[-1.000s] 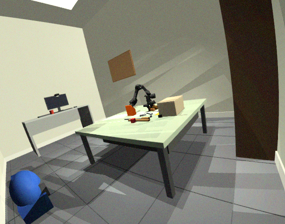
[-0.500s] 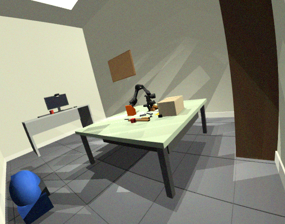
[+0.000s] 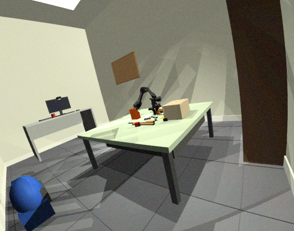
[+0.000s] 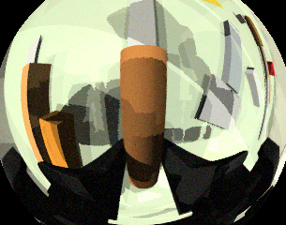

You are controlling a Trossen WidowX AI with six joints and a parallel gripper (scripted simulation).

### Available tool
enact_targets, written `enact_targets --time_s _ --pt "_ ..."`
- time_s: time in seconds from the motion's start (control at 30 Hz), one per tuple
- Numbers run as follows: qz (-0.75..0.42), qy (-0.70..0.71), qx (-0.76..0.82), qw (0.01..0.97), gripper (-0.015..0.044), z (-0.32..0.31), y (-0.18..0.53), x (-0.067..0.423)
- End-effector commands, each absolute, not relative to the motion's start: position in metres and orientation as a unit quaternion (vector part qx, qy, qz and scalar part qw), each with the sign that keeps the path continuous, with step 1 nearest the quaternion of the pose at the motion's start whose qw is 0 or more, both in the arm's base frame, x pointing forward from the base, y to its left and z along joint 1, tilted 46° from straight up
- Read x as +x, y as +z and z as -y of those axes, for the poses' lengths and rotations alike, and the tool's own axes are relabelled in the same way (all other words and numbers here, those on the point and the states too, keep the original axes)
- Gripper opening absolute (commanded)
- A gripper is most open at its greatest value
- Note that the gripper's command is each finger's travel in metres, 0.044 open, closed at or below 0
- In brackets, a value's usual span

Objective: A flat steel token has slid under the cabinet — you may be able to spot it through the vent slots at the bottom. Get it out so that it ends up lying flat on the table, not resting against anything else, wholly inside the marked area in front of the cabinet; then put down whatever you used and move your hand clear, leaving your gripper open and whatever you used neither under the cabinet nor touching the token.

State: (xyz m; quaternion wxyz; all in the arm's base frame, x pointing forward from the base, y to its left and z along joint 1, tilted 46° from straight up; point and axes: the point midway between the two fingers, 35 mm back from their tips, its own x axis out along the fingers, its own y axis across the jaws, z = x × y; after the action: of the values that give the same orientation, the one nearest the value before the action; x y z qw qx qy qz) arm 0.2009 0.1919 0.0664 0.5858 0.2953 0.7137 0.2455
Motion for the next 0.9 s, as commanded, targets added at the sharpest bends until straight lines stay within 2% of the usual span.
enact_targets --time_s 0.0,0.87 --pt "-0.714 0.247 0.295 0.585 0.0000 -0.192 0.066 0.207" --pt "-0.713 0.248 0.294 0.586 0.0000 -0.193 0.061 0.236"
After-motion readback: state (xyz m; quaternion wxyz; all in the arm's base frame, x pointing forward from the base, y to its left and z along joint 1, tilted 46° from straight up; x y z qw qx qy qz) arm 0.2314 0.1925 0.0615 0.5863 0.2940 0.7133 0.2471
